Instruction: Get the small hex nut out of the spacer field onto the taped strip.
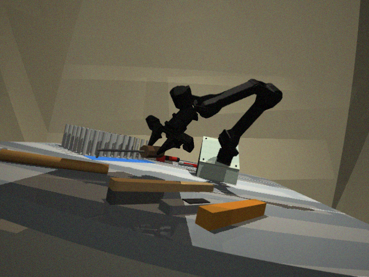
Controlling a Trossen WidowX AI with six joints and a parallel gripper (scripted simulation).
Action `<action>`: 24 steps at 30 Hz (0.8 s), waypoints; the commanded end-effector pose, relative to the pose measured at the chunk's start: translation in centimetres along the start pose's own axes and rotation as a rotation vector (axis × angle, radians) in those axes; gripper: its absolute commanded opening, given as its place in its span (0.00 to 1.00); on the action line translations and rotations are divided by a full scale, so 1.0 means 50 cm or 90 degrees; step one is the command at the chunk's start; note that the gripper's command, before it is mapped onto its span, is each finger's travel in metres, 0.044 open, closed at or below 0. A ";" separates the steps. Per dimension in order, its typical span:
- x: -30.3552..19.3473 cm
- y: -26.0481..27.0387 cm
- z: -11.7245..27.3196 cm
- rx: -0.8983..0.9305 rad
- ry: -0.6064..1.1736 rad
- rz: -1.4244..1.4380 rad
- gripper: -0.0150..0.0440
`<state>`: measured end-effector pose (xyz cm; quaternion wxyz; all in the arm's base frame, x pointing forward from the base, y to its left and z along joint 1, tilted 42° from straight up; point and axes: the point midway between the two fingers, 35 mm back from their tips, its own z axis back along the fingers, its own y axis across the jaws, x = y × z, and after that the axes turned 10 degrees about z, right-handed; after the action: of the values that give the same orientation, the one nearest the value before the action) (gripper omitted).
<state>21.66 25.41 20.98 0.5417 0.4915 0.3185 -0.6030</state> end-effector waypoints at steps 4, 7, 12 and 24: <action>0.011 -0.005 -0.010 0.002 -0.003 -0.006 0.25; 0.013 -0.007 -0.013 0.002 -0.003 -0.006 0.25; 0.016 -0.011 -0.019 0.002 -0.002 -0.006 0.25; 0.024 -0.021 -0.033 0.003 0.000 -0.007 0.25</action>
<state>21.15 26.64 19.65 0.5401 0.4929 0.3199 -0.6025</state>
